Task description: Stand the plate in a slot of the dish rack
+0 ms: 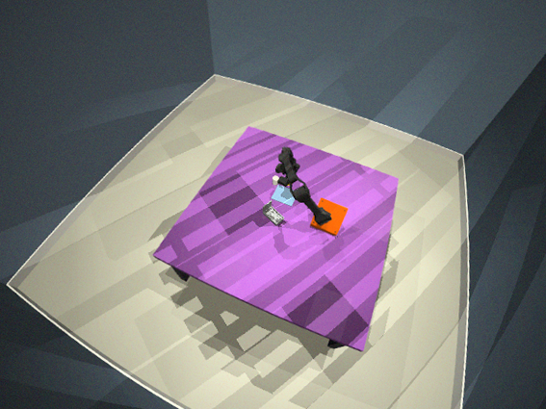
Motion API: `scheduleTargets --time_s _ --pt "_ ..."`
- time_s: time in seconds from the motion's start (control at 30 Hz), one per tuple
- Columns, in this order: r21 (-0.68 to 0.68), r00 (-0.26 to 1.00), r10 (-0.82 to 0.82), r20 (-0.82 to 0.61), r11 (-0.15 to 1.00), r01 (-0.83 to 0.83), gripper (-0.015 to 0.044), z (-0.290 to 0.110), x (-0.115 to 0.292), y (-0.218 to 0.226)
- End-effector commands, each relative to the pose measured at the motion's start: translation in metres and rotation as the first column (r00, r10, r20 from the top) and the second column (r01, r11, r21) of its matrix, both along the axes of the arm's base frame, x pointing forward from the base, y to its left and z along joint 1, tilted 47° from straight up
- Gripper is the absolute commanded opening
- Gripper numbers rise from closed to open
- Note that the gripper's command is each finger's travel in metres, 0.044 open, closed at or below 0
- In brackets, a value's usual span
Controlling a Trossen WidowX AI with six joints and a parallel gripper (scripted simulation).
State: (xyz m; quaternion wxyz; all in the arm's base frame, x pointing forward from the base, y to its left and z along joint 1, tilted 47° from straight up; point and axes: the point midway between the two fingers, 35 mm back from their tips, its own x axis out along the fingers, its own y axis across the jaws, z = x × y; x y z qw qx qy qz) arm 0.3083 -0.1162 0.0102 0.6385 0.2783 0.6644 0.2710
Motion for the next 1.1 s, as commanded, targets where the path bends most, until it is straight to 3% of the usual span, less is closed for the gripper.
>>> scheduleTargets --time_s 0.0,0.5,1.07 --pt "-0.013 0.995 -0.071 -0.074 0.997 0.071 0.0 0.016 -0.002 0.011" --pt "-0.109 0.813 -0.412 -0.411 0.908 0.404 0.0 0.069 -0.016 0.054" --pt "-0.336 0.353 -0.656 -0.668 0.688 0.643 0.0 0.117 -0.046 0.102"
